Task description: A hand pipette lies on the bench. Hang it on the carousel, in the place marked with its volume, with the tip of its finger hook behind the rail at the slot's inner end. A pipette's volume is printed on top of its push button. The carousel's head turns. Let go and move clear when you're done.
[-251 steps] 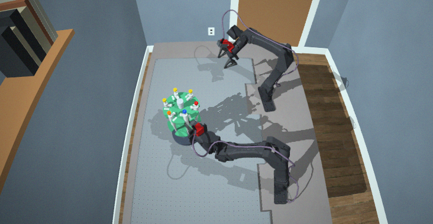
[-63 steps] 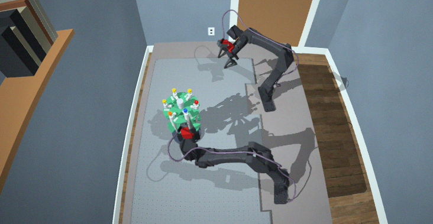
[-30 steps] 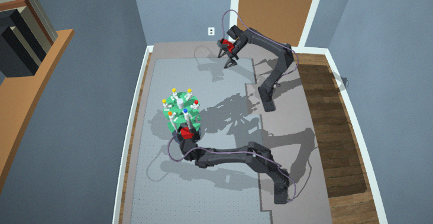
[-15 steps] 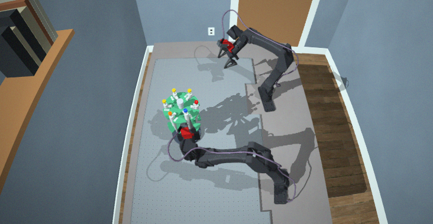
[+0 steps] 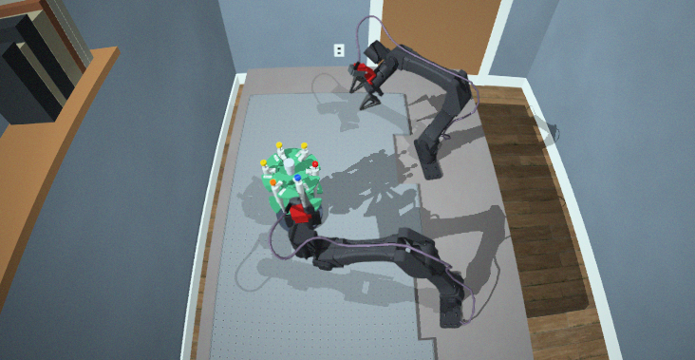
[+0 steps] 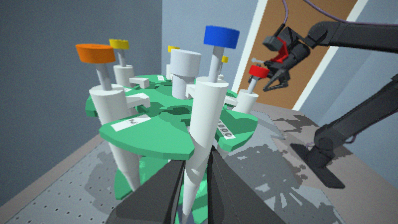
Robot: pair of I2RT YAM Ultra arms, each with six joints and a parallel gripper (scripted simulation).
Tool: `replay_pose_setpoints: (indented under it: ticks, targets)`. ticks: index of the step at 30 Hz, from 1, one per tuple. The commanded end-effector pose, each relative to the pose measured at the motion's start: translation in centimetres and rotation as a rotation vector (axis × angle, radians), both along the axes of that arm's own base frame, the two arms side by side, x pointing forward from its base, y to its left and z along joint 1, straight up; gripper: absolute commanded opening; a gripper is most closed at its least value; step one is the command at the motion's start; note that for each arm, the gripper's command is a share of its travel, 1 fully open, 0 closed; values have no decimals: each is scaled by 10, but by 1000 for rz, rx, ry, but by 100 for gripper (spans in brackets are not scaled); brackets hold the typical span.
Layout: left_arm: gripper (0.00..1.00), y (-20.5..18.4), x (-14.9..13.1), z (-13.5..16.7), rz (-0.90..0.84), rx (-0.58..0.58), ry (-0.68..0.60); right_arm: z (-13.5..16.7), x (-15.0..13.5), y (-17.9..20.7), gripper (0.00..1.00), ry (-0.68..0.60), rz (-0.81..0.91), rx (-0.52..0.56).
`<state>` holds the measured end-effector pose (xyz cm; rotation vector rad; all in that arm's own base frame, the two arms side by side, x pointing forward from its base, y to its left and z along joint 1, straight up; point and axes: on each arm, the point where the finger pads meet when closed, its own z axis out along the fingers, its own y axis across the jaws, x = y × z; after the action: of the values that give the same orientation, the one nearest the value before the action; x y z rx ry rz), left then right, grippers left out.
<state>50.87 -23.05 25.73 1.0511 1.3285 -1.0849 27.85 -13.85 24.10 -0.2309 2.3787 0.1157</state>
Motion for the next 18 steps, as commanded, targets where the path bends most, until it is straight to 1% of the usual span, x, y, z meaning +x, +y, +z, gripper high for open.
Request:
replay_pose_setpoints:
  ticks: [1, 15, 18]
  targets:
    - [12, -8, -5, 25, -31, -11, -90, 12, 5, -4, 100, -42, 5, -18]
    - [12, -8, -5, 25, -31, -11, -90, 12, 5, -4, 100, -42, 5, -18]
    - [12, -9, -2, 12, -31, -9, -71, 12, 5, -4, 100, -42, 5, -18]
